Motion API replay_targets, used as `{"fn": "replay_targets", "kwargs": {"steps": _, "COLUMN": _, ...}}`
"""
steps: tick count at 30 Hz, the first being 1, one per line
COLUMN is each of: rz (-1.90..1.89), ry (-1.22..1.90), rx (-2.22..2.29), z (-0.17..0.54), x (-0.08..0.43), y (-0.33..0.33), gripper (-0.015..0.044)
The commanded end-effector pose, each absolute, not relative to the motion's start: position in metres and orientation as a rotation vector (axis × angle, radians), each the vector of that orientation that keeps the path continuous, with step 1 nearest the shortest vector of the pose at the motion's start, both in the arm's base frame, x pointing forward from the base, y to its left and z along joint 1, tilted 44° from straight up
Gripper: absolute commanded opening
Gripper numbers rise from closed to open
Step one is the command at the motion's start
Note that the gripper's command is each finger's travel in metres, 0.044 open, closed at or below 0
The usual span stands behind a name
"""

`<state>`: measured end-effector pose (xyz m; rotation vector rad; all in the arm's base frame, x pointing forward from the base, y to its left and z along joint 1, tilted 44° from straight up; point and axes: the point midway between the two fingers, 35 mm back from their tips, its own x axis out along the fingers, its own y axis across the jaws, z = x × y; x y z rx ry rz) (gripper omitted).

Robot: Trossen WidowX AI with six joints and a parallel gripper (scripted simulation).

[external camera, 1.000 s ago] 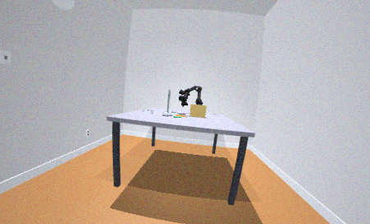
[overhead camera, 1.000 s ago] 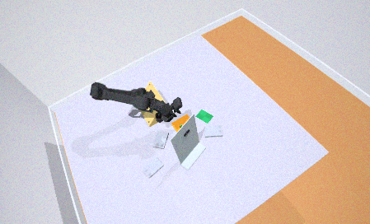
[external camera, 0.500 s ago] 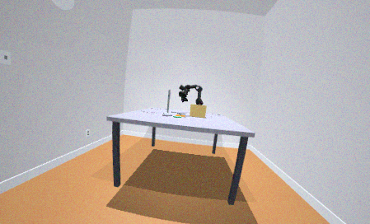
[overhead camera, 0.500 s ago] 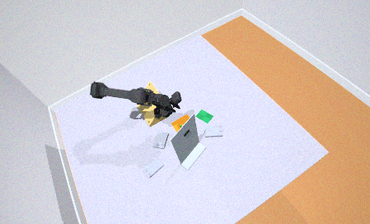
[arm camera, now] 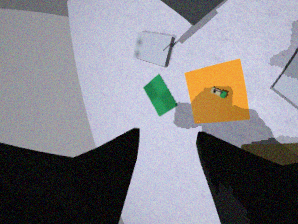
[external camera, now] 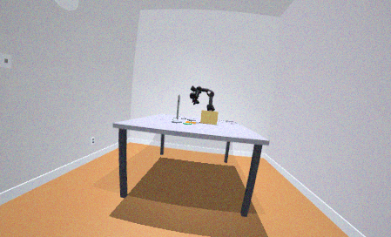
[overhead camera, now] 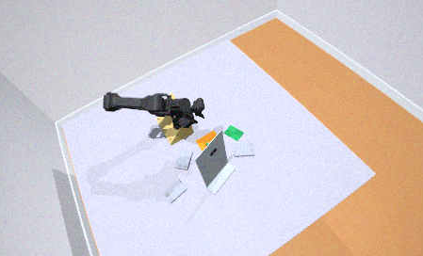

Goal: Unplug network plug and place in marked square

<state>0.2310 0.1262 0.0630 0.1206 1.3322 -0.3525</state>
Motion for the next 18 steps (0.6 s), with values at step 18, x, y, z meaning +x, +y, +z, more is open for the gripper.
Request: {"fn": "replay_targets", "kwargs": {"steps": 18, "rz": -0.359, "ry": 1.327, "rx": 0.125, "z": 0.0655, "x": 0.2315, "y": 0.1270, "gripper": 0.0440}}
